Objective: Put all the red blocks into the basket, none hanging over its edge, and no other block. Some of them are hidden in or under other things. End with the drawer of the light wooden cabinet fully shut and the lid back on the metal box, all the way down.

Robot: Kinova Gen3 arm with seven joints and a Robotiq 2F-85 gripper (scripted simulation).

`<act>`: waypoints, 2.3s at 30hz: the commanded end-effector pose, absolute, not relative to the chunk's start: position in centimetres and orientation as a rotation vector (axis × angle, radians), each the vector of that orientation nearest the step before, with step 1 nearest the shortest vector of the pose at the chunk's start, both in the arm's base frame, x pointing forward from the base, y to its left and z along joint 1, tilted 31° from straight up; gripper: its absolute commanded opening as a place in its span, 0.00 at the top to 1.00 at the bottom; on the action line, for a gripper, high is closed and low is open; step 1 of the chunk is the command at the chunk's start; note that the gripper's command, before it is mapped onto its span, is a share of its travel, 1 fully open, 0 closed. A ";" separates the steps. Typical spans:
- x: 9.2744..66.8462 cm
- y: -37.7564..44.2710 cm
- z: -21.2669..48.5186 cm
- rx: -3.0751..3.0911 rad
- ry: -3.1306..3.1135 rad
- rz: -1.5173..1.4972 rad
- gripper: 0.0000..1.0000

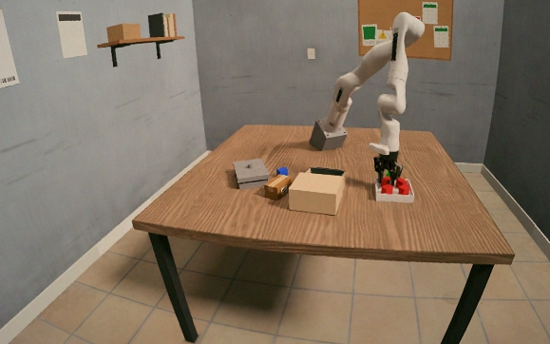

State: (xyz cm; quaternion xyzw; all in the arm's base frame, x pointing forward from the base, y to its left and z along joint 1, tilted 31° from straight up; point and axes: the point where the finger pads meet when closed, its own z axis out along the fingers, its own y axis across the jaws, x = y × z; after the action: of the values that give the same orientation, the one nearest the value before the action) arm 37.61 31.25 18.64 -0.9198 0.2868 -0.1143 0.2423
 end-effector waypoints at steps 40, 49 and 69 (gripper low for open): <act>37.3 30.6 19.5 -2.516 0.788 -0.319 0.39; 36.9 30.1 20.6 -2.516 0.788 -0.320 0.39; 35.3 28.4 24.9 -2.515 0.786 -0.322 0.39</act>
State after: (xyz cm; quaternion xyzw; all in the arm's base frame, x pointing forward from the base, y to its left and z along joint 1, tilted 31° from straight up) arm 35.95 27.81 23.61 -0.9194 0.2922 -0.1208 0.2341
